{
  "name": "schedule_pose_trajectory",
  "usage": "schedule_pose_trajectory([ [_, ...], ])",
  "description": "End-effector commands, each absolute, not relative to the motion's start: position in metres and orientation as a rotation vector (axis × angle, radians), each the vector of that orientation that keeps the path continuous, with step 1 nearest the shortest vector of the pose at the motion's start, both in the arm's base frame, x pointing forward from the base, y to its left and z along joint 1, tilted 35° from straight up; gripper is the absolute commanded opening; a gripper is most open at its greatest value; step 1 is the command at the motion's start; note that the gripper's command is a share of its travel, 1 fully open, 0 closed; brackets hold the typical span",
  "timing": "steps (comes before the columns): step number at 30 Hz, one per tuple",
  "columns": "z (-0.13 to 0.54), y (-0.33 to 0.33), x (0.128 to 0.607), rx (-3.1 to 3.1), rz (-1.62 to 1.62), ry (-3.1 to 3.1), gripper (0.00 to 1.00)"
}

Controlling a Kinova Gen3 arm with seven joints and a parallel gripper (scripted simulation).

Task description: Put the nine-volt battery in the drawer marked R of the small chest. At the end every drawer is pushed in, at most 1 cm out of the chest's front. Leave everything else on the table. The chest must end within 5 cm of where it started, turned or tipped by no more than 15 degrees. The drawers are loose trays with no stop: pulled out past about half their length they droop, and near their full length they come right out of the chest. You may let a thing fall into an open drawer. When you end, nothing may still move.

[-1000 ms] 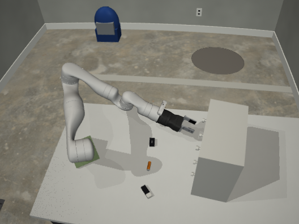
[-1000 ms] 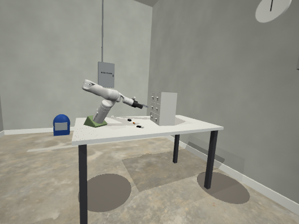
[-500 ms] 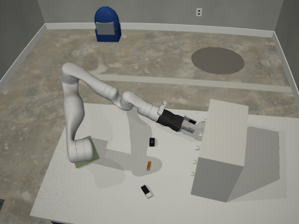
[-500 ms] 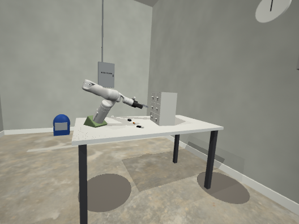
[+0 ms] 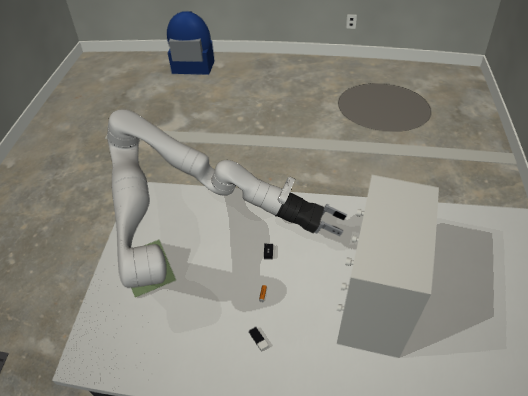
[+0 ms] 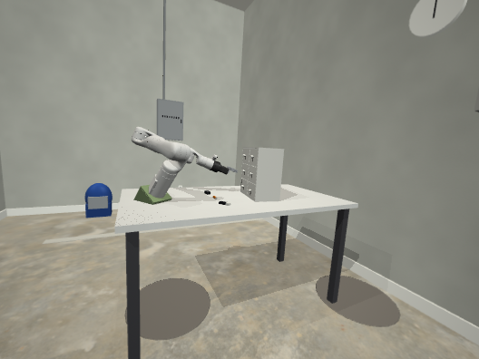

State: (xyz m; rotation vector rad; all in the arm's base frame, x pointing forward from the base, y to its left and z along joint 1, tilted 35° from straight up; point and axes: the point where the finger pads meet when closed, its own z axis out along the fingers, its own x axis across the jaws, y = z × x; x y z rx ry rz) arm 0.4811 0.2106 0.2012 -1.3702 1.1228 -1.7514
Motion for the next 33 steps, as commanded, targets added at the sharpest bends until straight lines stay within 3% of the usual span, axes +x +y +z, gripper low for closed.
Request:
schedule_pose_trajectory([
  [1, 0.202, 0.212, 0.480, -1.371, -1.742, 1.136, 1.00],
  [33, 0.217, 0.225, 0.452, -1.581, -1.585, 1.507, 1.00],
])
